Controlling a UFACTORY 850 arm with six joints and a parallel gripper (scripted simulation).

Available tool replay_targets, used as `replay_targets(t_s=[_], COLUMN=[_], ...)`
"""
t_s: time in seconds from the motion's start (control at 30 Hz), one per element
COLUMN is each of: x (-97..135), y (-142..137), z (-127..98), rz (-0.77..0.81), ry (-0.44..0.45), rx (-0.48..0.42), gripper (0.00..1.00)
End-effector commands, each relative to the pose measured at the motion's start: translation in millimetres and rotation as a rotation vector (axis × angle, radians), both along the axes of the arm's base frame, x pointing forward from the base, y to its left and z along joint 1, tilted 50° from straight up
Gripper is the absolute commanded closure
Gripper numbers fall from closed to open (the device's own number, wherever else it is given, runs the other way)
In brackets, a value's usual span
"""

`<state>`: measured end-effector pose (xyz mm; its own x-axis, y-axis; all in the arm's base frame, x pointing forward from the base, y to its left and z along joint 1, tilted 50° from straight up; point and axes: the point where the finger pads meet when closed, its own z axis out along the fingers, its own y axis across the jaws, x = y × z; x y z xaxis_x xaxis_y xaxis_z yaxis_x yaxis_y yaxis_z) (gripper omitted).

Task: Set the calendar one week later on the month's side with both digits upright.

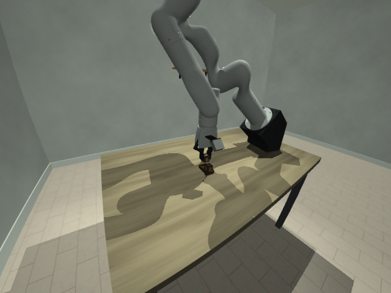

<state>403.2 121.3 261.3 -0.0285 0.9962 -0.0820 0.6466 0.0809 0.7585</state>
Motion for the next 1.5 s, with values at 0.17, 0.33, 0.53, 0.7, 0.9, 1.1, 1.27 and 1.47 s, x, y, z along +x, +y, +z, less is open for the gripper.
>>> replay_targets(t_s=[0.17,0.33,0.53,0.7,0.9,1.1,1.27,1.47], x=[0,0,2,3,6,10,12,16], y=[0,0,0,0,0,0,0,0], z=[0,0,-1,-2,-5,-8,-10,-13], rz=[0.0,0.0,0.0,0.0,0.0,0.0,0.0,0.0], ry=[-0.001,-0.001,-0.001,-0.001,-0.001,-0.001,-0.001,-0.001], rx=[0.0,0.0,0.0,0.0,0.0,0.0,0.0,0.0], gripper=[0.71,0.71,0.71,0.71,0.71,0.71,0.71,0.71])
